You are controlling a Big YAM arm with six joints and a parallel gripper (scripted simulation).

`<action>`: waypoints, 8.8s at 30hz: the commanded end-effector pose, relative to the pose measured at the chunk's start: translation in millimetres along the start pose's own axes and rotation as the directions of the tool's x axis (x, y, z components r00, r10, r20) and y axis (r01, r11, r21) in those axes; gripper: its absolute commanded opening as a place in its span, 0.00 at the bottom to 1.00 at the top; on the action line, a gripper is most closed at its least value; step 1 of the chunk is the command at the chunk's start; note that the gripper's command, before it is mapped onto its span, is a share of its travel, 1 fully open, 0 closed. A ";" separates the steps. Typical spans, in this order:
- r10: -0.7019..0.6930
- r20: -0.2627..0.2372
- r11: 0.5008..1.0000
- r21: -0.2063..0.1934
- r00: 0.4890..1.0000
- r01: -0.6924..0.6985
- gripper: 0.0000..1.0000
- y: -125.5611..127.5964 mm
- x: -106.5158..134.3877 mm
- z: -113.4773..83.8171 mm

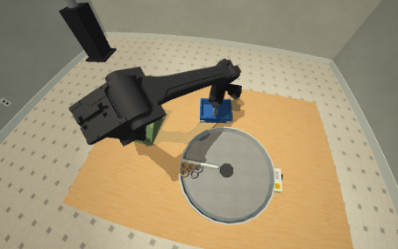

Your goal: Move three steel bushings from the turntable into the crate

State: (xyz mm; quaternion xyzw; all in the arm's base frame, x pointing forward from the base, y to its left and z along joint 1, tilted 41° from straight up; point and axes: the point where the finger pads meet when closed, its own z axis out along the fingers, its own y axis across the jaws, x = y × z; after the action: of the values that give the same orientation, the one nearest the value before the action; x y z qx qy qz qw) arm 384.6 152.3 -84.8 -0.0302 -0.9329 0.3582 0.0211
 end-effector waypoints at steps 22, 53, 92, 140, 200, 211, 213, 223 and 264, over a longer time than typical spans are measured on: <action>0.002 -0.009 1.000 -0.020 1.000 -0.003 0.13 -365.9 37.1 5.8; 0.013 0.035 1.000 -0.019 0.999 -0.013 0.13 -370.4 27.9 -10.2; 0.018 0.039 1.000 -0.020 0.999 -0.017 0.13 -371.6 22.0 -11.8; 0.010 0.029 1.000 -0.019 1.000 -0.009 0.13 -368.6 24.9 -7.8; 0.021 0.031 1.000 -0.017 0.999 -0.020 0.13 -372.2 20.9 14.7; 0.022 0.032 1.000 -0.017 0.999 -0.021 0.13 -372.4 21.5 14.4; 0.022 0.032 1.000 -0.017 0.999 -0.021 0.13 -372.4 21.5 14.4; 0.022 0.032 1.000 -0.017 0.999 -0.021 0.13 -372.4 21.5 14.4; 0.027 0.033 1.000 -0.016 0.999 -0.026 0.13 -374.5 22.3 24.8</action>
State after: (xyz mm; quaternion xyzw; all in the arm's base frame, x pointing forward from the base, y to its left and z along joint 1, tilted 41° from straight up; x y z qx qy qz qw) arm 330.0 -137.5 136.2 -0.0333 -0.9360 0.3499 0.0206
